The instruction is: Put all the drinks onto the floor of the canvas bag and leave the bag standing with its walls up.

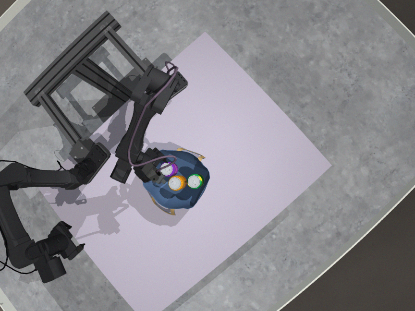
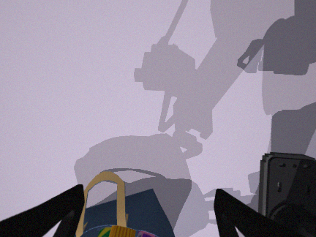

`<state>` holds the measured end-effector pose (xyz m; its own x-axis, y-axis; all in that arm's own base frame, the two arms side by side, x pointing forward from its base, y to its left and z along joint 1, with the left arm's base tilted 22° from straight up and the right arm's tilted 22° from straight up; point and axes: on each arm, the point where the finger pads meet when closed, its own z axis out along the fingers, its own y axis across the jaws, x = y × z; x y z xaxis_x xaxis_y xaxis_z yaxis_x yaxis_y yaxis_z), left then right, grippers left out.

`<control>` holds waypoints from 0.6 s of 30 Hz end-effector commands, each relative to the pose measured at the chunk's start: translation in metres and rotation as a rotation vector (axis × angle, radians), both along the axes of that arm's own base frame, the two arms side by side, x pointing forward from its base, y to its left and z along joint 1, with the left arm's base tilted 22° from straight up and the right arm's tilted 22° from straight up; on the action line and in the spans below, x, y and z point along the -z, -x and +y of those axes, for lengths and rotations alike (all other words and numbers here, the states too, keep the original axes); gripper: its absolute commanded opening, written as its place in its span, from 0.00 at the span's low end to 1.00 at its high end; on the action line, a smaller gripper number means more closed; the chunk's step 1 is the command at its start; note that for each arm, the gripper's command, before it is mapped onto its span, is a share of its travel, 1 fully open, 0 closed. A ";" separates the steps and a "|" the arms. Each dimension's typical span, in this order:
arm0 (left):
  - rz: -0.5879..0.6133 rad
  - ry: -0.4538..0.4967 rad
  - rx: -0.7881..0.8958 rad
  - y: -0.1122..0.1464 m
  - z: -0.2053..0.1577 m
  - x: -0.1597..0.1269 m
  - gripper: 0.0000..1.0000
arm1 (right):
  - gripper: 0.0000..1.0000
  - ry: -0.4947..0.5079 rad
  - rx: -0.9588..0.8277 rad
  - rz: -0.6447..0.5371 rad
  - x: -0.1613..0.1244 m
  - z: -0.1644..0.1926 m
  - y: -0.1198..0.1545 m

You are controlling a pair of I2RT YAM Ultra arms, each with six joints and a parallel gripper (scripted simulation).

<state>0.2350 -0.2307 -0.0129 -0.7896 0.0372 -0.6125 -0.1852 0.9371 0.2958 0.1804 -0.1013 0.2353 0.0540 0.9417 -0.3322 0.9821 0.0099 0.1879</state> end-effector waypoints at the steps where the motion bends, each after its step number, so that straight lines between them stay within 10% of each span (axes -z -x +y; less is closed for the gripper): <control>1: -0.012 -0.003 0.013 0.006 0.001 -0.007 0.86 | 0.86 0.023 -0.003 -0.027 -0.005 0.001 0.001; 18: 0.007 0.343 0.084 -0.090 0.008 -0.082 0.86 | 0.86 0.217 -0.537 -0.351 -0.038 0.015 -0.108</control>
<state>0.3089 -0.2154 0.0444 -0.7984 -0.1373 -0.5862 -0.2079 0.9766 0.0544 0.2554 -0.0909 0.2532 -0.1962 0.8625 -0.4666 0.8525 0.3851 0.3534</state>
